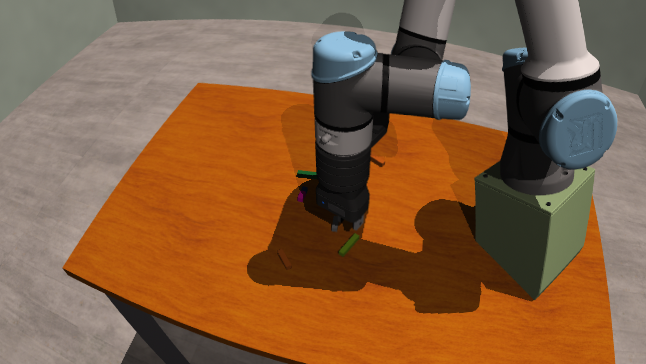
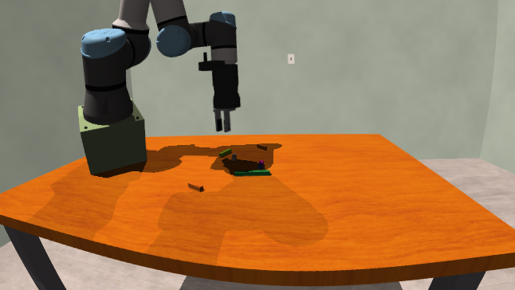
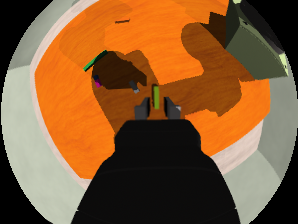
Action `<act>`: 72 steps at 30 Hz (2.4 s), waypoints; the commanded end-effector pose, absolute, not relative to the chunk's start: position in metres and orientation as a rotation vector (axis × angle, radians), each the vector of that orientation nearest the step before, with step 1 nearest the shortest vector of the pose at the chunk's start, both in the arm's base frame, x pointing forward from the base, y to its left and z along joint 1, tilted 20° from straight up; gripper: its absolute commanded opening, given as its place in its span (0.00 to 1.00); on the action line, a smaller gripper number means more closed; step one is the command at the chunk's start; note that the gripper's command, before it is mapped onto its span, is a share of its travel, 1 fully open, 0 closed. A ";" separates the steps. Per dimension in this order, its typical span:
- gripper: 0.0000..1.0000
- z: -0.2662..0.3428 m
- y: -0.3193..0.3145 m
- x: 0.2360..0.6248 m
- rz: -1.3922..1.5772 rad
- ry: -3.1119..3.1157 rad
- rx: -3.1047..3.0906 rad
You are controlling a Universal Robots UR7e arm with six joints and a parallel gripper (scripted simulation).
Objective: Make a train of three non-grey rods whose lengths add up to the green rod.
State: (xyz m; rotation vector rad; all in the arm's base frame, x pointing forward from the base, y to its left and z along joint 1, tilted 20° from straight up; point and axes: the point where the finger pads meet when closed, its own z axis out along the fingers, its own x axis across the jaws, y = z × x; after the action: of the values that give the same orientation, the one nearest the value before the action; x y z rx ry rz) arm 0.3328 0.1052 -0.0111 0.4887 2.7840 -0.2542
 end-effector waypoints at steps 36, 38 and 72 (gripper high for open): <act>0.54 -0.025 0.102 0.337 -0.253 2.783 0.489; 0.54 -0.028 0.101 0.338 -0.253 2.783 0.489; 0.54 -0.060 0.094 0.347 -0.253 2.783 0.489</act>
State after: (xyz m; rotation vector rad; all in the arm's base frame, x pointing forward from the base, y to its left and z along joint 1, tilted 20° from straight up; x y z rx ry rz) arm 0.3462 0.0941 -0.0588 0.4889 2.7842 -0.2543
